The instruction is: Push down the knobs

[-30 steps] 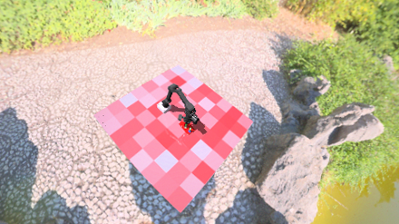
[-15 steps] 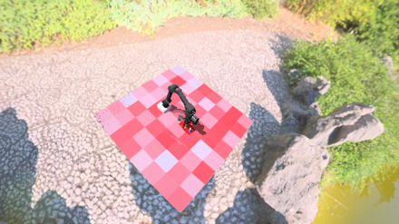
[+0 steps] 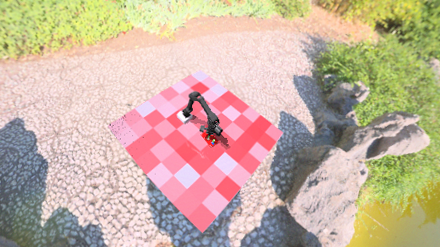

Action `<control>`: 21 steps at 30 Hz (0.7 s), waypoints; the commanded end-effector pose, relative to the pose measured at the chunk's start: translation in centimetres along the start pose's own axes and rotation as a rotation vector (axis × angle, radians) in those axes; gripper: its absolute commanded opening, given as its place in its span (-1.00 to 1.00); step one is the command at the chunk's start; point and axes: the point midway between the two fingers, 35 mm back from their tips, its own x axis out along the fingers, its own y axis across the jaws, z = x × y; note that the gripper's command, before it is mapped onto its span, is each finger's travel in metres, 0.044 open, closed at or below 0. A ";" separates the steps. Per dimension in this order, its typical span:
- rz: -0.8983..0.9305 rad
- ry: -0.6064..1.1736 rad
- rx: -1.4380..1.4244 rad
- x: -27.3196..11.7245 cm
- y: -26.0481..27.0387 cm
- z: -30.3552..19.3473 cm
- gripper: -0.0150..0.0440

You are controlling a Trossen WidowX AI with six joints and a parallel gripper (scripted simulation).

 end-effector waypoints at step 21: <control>-0.002 -0.004 -0.003 0.2 0.0 0.0 -0.49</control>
